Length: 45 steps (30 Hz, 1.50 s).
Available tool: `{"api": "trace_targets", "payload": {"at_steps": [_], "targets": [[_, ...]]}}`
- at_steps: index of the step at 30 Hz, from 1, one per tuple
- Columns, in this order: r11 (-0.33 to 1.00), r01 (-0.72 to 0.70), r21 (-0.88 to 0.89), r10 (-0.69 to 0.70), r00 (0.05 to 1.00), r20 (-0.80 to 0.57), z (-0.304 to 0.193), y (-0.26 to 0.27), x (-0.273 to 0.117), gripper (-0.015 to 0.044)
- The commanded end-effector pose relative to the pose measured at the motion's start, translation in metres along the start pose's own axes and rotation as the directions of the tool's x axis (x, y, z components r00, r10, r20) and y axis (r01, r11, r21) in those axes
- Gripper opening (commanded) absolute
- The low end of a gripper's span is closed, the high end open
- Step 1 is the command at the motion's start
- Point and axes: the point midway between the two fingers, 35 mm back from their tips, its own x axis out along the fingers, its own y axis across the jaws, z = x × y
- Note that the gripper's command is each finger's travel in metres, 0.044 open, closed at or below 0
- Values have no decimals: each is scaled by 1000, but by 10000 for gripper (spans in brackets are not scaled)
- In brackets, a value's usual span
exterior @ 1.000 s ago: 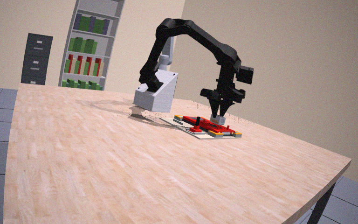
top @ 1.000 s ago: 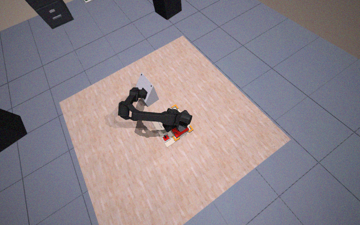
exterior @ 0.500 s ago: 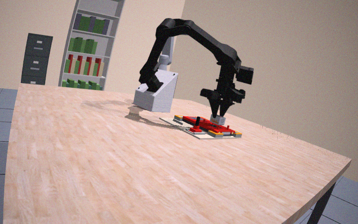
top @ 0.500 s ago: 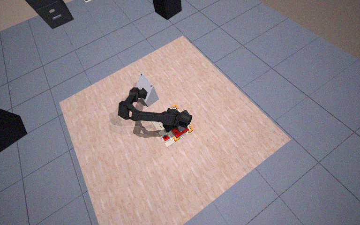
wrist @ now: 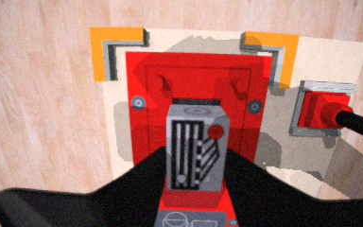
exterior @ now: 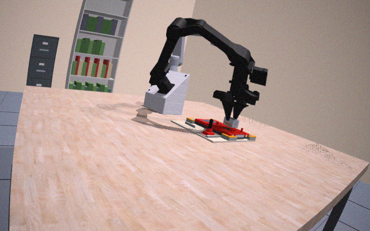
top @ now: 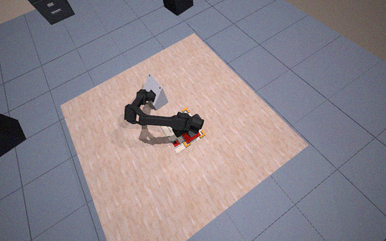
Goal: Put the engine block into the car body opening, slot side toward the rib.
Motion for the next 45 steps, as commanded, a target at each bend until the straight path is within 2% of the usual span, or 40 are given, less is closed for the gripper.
{"api": "trace_targets", "payload": {"at_steps": [1,17,28,37,45], "targets": [[1000,3,-4,-3,1000,0,-1,0,1,160],[1000,3,-4,-3,1000,0,-1,0,2,160],[1000,0,0,0,1000,0,0,0,0,440],[1000,3,-4,-3,1000,0,2,-3,2,440],[1000,3,-4,-3,1000,0,2,-3,2,230]]}}
